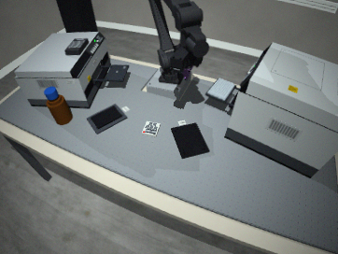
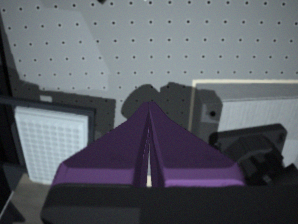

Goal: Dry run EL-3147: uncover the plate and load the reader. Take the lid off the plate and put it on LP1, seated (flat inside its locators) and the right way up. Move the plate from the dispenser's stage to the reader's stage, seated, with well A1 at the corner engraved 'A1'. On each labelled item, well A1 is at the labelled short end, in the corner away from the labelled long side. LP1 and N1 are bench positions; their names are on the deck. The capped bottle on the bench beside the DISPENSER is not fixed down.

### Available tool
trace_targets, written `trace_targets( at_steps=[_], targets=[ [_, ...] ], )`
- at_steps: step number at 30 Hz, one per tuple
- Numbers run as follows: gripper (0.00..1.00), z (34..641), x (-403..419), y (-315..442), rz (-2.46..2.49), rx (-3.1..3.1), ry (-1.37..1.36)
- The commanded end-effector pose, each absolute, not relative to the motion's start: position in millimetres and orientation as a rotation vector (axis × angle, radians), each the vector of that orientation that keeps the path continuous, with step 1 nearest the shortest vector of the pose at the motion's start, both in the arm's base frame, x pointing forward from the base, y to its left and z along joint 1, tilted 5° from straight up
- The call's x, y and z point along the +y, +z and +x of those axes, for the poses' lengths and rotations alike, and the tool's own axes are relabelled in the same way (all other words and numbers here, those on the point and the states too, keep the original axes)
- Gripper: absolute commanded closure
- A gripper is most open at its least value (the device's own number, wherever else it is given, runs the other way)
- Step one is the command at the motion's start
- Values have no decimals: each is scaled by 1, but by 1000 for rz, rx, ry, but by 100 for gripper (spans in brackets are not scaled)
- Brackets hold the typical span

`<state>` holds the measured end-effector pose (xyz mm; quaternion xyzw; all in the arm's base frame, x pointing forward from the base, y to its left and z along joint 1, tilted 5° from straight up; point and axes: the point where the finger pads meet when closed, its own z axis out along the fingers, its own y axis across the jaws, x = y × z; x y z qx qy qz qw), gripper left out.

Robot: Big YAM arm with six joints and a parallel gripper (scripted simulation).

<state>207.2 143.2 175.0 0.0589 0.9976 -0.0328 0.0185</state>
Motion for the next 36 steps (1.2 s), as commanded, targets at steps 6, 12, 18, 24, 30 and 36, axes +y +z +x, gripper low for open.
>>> trace_targets(
  at_steps=[6, 12, 18, 24, 30, 36],
  targets=[
    [100, 213, 104, 181, 125, 3104, -120],
    [100, 216, 81, 181, 95, 3115, -133],
    [100, 218, 68, 179, 99, 3114, -130],
    [100, 217, 43, 188, 76, 3101, -131],
    [100, 212, 23, 185, 65, 3124, -149],
    [100, 209, 5, 186, 55, 3113, -153]
  ],
)
